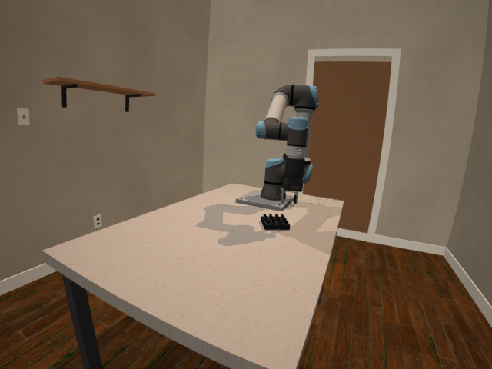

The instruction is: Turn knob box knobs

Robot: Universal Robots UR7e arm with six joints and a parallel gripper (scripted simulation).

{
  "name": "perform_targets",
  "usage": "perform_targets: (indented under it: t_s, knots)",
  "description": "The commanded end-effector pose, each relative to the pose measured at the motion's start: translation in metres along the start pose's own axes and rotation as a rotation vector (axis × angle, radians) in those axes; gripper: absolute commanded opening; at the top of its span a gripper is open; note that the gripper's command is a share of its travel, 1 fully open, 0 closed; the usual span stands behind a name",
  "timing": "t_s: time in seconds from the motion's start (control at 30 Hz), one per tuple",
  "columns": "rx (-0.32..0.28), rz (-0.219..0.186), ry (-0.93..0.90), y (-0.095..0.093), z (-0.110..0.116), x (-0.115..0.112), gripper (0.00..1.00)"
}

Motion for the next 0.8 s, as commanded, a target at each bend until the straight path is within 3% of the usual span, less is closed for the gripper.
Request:
perform_targets:
  t_s: [0.0, 0.2, 0.77]
  knots:
    - [0.001, 0.001, -0.001, 0.045, 0.0, 0.0, 1.0]
    - [0.001, 0.001, -0.001, 0.068, 0.0, 0.0, 1.0]
    - [0.004, 0.002, -0.001, 0.068, 0.0, 0.0, 1.0]
Point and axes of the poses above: the point where the finger pads meet when closed, its own y axis back along the fingers, its own x axis across the jaws, z = x × y, the point moved 5 cm from there along y, back along the fingers, and after that the axes turned 7 degrees about -y, right-handed, at the moved point
